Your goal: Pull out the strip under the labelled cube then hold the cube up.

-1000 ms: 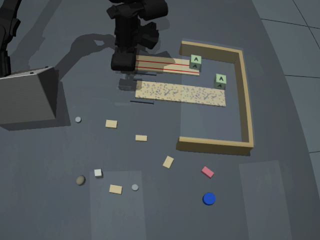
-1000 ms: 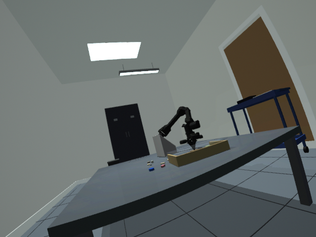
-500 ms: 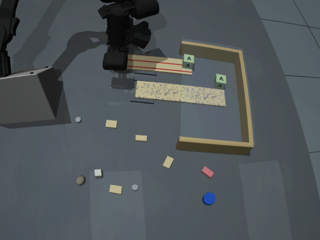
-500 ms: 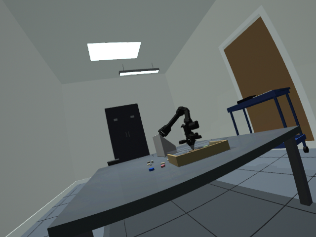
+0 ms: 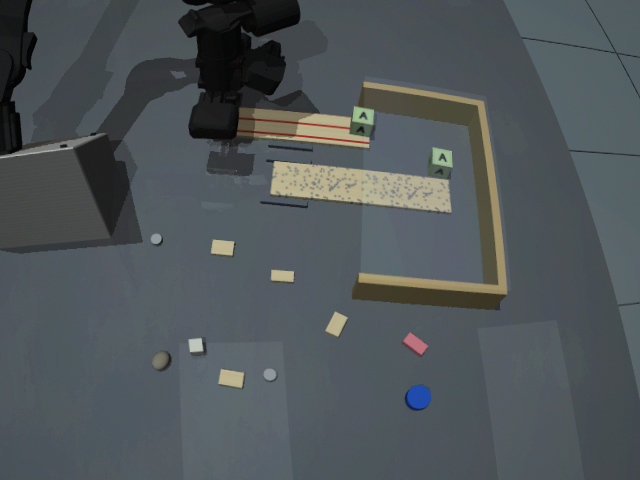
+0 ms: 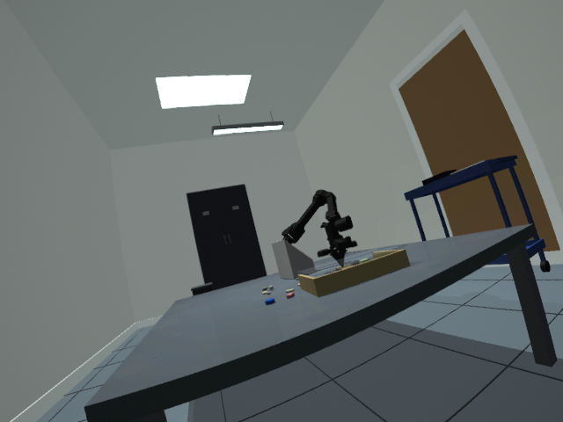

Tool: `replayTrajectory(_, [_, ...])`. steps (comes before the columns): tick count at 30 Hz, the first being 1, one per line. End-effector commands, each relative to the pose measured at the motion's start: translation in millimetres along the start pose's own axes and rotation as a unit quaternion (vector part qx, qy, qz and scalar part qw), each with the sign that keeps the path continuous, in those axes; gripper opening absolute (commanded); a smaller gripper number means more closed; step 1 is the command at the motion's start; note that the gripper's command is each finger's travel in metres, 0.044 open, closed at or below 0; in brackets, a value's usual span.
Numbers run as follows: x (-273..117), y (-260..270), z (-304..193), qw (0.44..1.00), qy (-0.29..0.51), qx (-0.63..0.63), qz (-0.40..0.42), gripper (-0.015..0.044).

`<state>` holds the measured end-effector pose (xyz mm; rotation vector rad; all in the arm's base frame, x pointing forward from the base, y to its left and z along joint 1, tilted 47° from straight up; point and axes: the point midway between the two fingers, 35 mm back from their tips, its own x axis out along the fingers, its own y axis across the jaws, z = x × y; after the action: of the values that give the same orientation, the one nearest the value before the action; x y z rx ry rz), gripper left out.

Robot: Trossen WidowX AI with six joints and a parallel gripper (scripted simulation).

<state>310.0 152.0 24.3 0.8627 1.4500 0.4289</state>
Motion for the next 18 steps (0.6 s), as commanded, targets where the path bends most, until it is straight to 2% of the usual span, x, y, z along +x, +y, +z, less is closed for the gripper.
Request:
replayTrajectory(1, [5,-1,-14,1.0,0.012,0.002,-0.003,0.0])
replayTrajectory(18, [5,0,-40,1.0,0.012,0.002,-0.003,0.0])
